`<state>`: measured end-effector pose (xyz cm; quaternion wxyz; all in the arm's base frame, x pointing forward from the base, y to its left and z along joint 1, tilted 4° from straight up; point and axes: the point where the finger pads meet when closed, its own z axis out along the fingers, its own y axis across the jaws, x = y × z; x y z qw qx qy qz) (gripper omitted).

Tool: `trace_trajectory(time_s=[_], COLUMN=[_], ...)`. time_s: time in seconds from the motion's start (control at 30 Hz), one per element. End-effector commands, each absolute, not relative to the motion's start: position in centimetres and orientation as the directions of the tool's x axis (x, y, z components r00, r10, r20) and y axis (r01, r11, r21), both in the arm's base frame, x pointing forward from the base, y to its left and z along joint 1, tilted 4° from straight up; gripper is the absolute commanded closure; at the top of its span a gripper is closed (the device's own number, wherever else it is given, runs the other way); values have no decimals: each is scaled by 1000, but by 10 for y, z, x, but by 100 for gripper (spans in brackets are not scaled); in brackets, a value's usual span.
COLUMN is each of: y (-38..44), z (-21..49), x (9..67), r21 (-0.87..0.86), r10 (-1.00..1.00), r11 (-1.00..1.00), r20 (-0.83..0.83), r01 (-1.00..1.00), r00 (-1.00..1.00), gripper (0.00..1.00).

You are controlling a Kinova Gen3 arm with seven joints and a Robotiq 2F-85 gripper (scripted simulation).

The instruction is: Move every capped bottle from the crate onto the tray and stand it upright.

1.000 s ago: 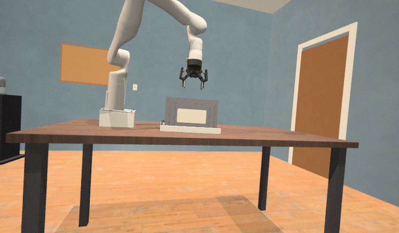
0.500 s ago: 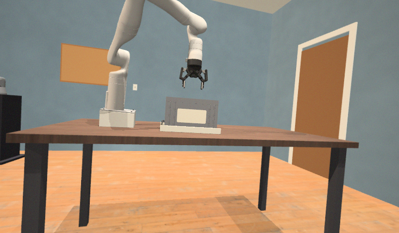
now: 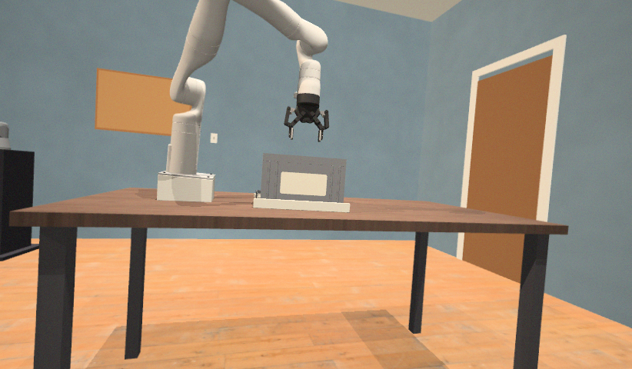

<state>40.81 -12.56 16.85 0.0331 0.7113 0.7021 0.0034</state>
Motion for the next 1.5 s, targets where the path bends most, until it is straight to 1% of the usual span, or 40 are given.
trace_trajectory(time_s=[0.0, 1.0, 1.47], y=[-126, -126, -79], z=[169, 169, 167], x=[408, 408, 414], r21=[53, 53, 53], r10=[999, 999, 999], r11=[-12, -12, -12], r20=[-42, -42, -42], r01=[999, 999, 999], r00=[14, 14, 14], gripper=[0, 0, 0])
